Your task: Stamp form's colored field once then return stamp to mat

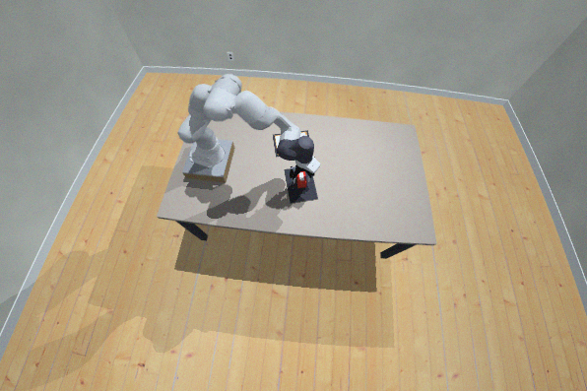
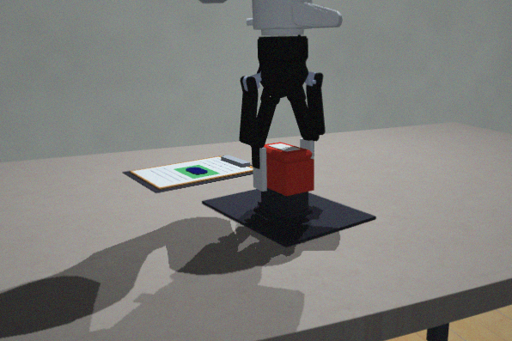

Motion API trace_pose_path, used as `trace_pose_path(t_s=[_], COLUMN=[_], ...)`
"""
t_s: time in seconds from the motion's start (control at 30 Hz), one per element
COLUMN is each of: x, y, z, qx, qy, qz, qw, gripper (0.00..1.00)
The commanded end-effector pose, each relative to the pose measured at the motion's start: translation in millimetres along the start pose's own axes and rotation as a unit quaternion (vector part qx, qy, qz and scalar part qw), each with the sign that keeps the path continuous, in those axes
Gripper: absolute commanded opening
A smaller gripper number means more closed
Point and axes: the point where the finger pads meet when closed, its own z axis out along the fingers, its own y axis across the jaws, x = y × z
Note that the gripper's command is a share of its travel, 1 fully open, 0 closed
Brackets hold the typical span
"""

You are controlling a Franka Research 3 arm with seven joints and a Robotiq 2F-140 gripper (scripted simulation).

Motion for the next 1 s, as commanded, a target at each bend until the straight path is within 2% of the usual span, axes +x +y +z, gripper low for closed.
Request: trace_pose_path(t_s=[0.0, 0.87, 0.97], x=[1.3, 1.3, 1.3], y=[-1.3, -1.3, -1.3], z=[-0.3, -0.8, -21.8], qx=[0.001, 0.001, 0.001], qy=[0.001, 0.001, 0.001], qz=[0.002, 0.002, 0.002], qw=[1.000, 1.000, 1.000], gripper=[0.54, 0.54, 0.54])
